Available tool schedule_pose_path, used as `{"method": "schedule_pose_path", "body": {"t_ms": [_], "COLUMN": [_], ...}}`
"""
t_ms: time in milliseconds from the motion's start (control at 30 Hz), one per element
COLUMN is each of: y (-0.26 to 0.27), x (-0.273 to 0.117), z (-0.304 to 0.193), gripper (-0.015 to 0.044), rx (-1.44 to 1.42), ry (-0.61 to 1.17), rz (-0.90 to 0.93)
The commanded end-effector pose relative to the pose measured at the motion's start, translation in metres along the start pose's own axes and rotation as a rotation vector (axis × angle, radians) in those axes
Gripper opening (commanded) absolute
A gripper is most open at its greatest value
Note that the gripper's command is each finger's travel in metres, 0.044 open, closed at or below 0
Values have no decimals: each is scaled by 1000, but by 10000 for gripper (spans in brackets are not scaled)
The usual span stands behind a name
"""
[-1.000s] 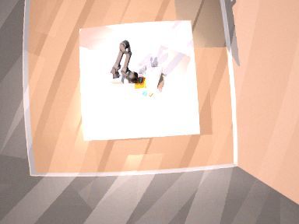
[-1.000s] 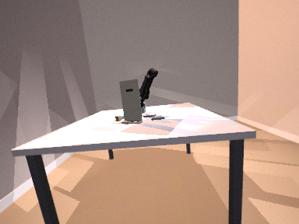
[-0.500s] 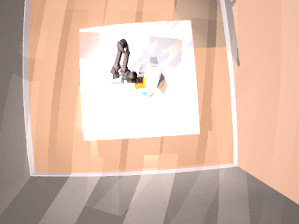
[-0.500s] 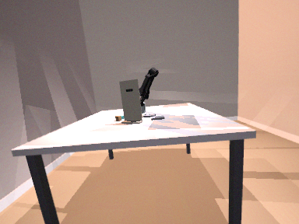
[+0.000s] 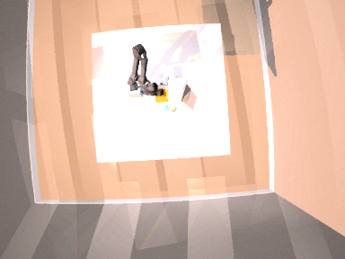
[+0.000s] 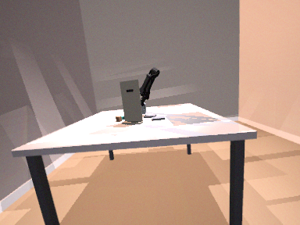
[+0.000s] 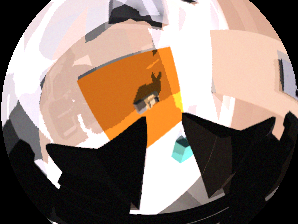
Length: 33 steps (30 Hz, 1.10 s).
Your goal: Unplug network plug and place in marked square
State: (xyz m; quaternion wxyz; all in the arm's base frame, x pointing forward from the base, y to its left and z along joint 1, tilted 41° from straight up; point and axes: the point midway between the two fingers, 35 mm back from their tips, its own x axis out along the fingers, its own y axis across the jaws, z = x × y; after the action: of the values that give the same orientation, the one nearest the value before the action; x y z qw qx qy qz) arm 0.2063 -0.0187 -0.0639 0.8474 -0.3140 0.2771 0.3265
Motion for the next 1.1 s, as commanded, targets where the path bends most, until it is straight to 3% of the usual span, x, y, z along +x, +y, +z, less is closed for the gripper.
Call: {"method": "schedule_pose_path", "body": {"t_ms": [0, 1067], "y": [-5, -21], "x": [-1, -18], "z": [-1, -7], "gripper": [156, 156], "rx": [-10, -12], "ry": [-1, 8], "rz": [-7, -1]}}
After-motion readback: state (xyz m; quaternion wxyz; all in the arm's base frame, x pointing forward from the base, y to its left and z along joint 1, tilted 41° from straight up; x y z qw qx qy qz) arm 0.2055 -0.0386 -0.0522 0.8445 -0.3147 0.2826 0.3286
